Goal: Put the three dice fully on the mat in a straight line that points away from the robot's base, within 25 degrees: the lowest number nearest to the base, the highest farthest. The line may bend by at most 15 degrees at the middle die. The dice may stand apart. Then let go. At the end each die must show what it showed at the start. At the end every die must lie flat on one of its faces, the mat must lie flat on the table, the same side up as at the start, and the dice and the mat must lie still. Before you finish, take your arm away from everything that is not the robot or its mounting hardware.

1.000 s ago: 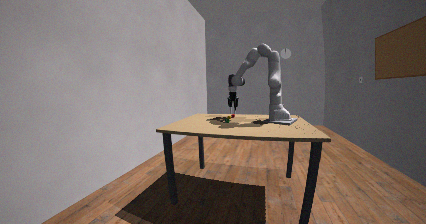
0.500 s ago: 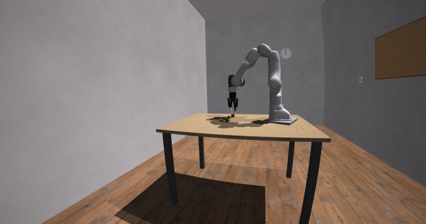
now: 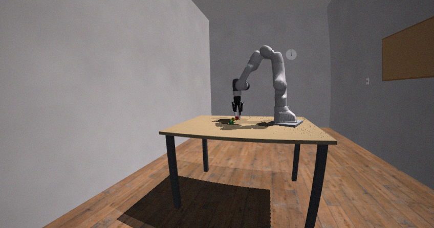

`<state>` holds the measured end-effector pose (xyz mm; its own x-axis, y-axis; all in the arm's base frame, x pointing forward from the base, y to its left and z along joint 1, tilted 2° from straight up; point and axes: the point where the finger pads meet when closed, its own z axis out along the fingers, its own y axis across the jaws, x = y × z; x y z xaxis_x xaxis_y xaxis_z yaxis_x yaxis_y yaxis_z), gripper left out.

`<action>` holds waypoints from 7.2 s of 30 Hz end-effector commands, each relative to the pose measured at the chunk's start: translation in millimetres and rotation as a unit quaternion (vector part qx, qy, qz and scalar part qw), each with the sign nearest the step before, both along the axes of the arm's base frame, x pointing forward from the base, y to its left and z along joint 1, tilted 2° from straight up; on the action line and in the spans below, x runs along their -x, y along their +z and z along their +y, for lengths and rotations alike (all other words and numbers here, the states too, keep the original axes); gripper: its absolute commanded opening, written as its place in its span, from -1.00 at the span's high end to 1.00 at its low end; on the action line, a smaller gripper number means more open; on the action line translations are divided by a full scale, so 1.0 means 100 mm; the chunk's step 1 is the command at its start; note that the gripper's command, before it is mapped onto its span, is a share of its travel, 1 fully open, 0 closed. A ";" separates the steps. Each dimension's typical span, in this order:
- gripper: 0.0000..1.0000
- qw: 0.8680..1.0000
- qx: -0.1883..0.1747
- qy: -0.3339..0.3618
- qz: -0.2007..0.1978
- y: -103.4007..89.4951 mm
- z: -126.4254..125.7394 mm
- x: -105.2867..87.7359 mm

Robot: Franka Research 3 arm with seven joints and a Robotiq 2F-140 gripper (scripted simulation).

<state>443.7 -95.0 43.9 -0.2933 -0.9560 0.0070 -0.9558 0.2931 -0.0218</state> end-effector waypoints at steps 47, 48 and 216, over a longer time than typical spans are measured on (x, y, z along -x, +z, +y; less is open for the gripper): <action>0.68 1.000 0.000 0.002 -0.007 -0.08 0.01 -0.04; 0.68 1.000 0.000 0.002 -0.007 -0.08 0.01 -0.04; 0.68 0.819 -0.015 -0.574 -0.013 0.82 1.22 -0.55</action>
<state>497.8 27.4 133.4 -0.9971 -0.0700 -0.0290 -0.0697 0.9975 -0.0112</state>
